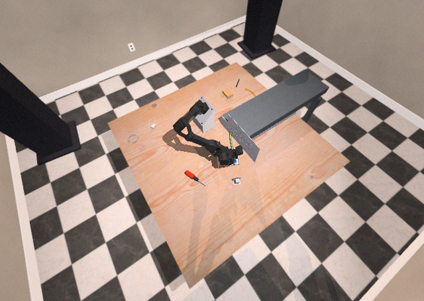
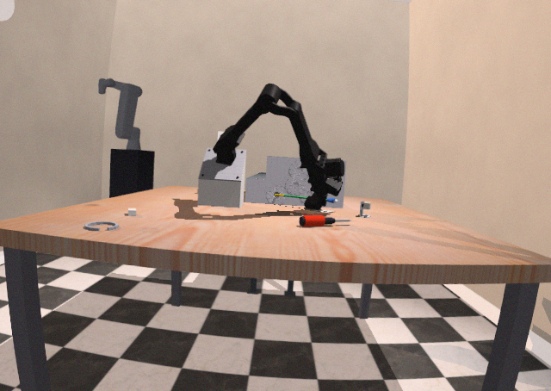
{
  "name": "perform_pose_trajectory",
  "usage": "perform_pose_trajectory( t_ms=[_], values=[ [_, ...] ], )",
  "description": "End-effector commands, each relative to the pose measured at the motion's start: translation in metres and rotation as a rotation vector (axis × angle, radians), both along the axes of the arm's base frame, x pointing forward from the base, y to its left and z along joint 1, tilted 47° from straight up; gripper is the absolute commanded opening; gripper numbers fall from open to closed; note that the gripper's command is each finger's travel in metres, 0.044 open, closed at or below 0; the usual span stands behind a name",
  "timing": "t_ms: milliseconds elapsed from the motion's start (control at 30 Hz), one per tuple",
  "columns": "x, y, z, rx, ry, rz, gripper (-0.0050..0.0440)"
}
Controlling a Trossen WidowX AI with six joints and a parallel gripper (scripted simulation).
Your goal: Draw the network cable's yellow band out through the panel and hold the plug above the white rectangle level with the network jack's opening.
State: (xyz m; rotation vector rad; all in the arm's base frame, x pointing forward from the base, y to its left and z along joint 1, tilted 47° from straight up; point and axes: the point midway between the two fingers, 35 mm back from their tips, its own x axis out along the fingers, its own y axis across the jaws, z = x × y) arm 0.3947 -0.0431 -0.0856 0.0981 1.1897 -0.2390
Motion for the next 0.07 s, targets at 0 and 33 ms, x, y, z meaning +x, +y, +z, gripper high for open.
perform_pose_trajectory(
  t_ms=[0,33],
  values=[
    [0.0029,0.0003,0.0044,0.001,-0.011,0.002,-0.005],
    [0.0029,0.0003,0.0044,0.001,-0.011,0.002,-0.005]
  ],
)
